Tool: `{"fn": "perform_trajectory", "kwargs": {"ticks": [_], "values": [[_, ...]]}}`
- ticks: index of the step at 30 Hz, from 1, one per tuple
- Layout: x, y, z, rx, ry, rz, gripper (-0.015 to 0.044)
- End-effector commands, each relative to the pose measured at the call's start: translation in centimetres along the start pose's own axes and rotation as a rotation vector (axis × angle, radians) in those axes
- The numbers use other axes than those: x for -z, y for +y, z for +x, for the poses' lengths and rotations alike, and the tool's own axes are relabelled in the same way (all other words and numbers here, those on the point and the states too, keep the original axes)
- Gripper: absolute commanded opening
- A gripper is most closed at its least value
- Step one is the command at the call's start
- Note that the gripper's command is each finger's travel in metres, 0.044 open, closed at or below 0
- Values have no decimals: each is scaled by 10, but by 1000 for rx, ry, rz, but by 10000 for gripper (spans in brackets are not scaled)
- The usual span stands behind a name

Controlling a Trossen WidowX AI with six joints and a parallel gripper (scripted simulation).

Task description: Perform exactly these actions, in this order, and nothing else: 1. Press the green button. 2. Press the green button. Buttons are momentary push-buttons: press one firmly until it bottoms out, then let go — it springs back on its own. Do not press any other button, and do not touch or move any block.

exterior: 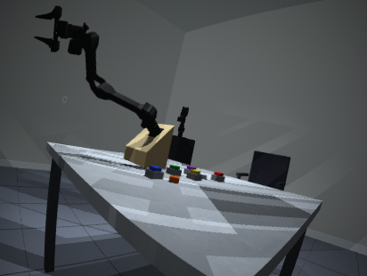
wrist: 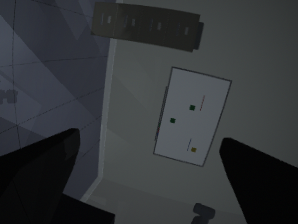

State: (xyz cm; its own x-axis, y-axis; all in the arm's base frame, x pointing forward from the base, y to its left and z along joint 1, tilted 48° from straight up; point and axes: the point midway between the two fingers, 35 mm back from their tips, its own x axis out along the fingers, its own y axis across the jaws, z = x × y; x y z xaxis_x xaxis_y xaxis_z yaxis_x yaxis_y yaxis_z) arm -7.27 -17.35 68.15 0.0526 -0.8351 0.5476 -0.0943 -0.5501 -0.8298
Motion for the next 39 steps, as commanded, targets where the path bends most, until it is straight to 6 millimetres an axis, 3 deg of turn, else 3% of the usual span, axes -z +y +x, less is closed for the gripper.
{"fn": "perform_trajectory", "kwargs": {"ticks": [1, 2, 3, 4, 7, 11, 15, 20, 25, 29, 34, 39], "values": [[-5, -4, -1, 16, -10, -16, 400], [-22, -17, -6, 66, -41, -64, 400], [-54, -38, -17, 142, -92, -191, 400], [-67, -45, -22, 169, -109, -243, 400], [-93, -59, -34, 226, -144, -352, 400], [-146, -80, -60, 345, -208, -564, 400], [-206, -96, -95, 488, -272, -801, 400], [-277, -101, -144, 677, -338, -1084, 400], [-343, -90, -197, 880, -391, -1356, 400], [-390, -71, -243, 1060, -424, -1569, 400], [-442, -34, -303, 1313, -453, -1827, 400], [-482, 19, -362, 1604, -466, -2071, 400]]}}
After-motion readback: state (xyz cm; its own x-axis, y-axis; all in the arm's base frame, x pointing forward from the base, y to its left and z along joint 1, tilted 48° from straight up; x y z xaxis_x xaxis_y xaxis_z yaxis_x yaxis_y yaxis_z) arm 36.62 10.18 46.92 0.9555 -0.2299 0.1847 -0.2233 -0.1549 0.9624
